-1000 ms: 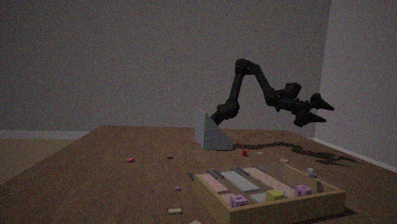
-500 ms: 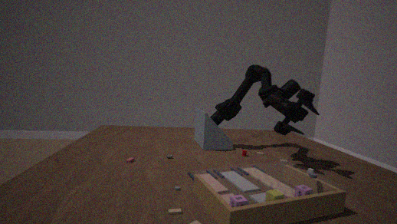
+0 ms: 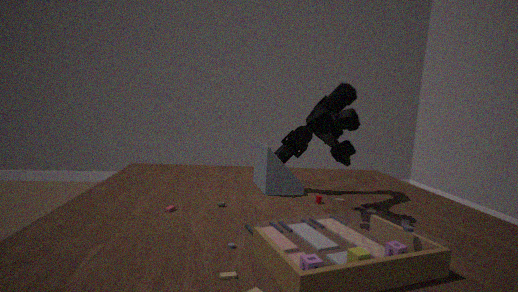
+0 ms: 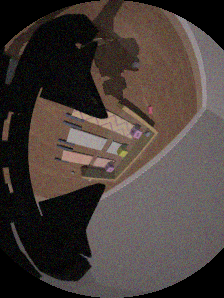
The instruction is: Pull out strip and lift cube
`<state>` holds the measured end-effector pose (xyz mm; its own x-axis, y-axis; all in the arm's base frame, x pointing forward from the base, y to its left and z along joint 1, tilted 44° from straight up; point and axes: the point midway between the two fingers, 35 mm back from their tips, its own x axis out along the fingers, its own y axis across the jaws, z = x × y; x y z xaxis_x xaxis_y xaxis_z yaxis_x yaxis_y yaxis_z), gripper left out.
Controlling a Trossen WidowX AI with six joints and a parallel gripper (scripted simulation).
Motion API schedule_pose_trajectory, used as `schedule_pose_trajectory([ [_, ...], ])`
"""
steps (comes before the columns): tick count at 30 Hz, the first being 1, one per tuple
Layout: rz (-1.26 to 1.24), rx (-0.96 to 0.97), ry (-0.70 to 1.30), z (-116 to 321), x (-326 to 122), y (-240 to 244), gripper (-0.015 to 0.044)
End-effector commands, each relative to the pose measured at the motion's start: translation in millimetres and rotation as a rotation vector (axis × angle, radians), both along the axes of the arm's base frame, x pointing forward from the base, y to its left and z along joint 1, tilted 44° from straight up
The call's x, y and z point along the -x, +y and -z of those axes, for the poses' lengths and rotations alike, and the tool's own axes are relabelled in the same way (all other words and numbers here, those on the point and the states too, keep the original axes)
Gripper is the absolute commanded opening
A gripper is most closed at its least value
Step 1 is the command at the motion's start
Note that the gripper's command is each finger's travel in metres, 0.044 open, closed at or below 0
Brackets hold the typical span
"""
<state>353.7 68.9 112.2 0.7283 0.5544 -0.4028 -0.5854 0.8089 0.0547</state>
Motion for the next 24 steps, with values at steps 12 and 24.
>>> schedule_pose_trajectory([
  [12,0.321,-0.559,0.488,46.1,22.5,-72.2,0.04],
  [24,0.238,-0.475,0.612,56.2,5.7,-50.7,0.0269],
])
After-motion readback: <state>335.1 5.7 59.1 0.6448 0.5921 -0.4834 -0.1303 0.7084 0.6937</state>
